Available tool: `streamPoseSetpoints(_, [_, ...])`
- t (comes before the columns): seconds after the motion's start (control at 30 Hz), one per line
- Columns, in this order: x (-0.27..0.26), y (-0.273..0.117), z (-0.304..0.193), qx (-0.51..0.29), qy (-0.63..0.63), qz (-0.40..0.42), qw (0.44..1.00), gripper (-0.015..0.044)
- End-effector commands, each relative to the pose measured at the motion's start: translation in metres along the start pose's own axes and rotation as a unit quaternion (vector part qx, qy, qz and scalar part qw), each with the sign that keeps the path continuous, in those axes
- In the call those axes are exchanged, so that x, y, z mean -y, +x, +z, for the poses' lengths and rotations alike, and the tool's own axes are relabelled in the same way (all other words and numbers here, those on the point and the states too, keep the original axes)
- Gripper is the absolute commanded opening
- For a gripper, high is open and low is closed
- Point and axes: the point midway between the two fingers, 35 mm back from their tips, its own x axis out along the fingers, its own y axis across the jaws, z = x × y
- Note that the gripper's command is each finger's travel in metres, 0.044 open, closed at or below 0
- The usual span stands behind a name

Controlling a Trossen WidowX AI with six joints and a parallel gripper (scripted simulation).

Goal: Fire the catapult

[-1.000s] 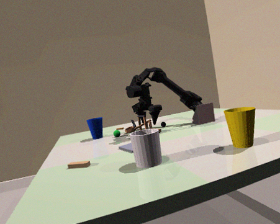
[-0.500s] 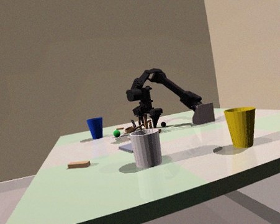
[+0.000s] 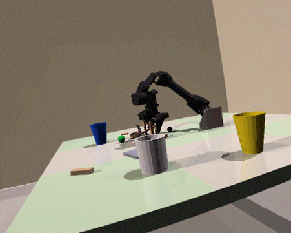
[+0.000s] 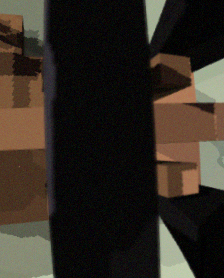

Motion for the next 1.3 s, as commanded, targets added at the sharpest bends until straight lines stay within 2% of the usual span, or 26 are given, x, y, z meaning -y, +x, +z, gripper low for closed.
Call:
streamPoseSetpoints(0.0, [0.000,-0.011,0.001,0.000,0.000,0.001,1.000,0.0039])
streamPoseSetpoints(0.03, [-0.001,-0.025,0.001,0.000,0.000,0.002,1.000,0.0013])
streamPoseSetpoints(0.1, [-0.001,-0.047,0.000,0.000,0.000,0.001,1.000,0.0000])
streamPoseSetpoints(0.27, [-0.006,-0.051,0.001,0.001,0.010,0.002,1.000,0.0000])
streamPoseSetpoints(0.7, [-0.121,-0.060,0.009,0.003,0.214,0.018,0.977,0.0000])
streamPoseSetpoints(1.17, [-0.250,-0.052,-0.017,-0.002,0.432,0.009,0.902,0.0000])
streamPoseSetpoints(1.27, [-0.259,-0.051,-0.017,-0.002,0.442,0.008,0.897,0.0000])
